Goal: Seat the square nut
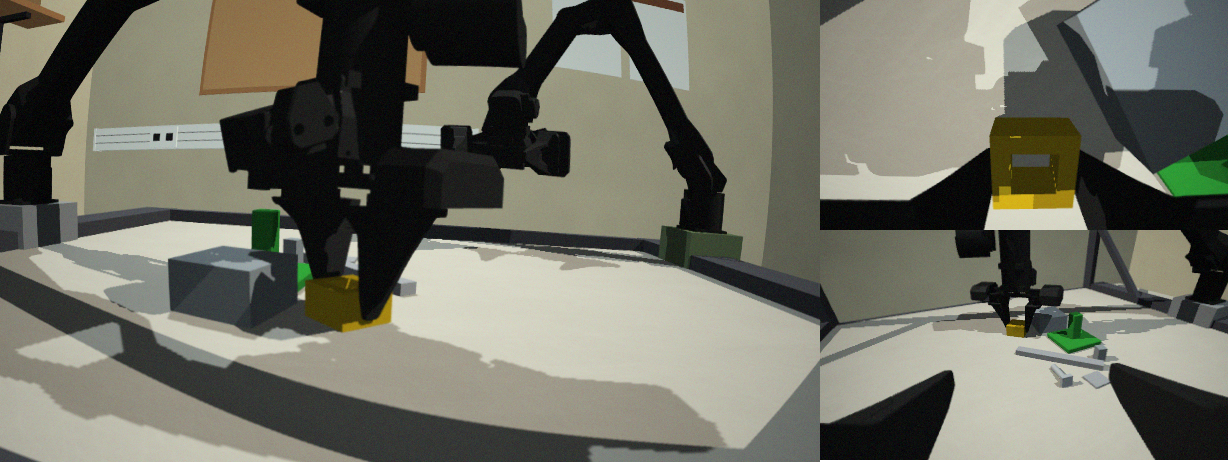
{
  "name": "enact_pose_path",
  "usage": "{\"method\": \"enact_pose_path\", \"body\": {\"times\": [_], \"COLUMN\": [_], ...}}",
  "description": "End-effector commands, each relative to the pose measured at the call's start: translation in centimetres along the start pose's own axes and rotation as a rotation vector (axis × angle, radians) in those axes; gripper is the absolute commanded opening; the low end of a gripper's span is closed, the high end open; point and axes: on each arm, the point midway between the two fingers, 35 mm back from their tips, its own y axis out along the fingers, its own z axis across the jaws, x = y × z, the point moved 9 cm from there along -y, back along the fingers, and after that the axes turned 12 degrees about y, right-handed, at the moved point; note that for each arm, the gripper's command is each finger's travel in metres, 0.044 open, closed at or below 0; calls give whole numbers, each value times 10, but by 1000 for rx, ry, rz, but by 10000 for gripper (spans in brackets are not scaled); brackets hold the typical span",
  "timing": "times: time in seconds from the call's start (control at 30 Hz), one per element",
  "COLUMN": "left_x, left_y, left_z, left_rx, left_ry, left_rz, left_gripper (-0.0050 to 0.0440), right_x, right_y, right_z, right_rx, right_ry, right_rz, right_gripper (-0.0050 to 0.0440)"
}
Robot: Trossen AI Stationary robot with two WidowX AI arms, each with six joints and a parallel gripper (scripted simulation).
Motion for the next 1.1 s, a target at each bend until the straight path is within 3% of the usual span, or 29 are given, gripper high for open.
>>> {"method": "enact_pose_path", "body": {"times": [0.0,0.17,0.3,0.6,1.07], "left_x": [0,0,-1,0,0], "left_y": [-17,-16,-33,-74,-80], "left_z": [0,0,2,0,0], "left_rx": [31,29,50,50,36], "left_ry": [2,2,2,2,2], "left_rz": [25,23,39,39,28], "left_gripper": [168,65,160,160,160], "right_x": [5,5,5,5,-9], "right_y": [-1,-1,-1,-1,2], "right_z": [-3,-3,-3,-3,-4], "right_rx": [-3,-3,-3,-3,-35], "right_ry": [-19,-19,-19,-19,35], "right_rz": [0,0,0,0,22], "right_gripper": [440,440,440,440,440]}}
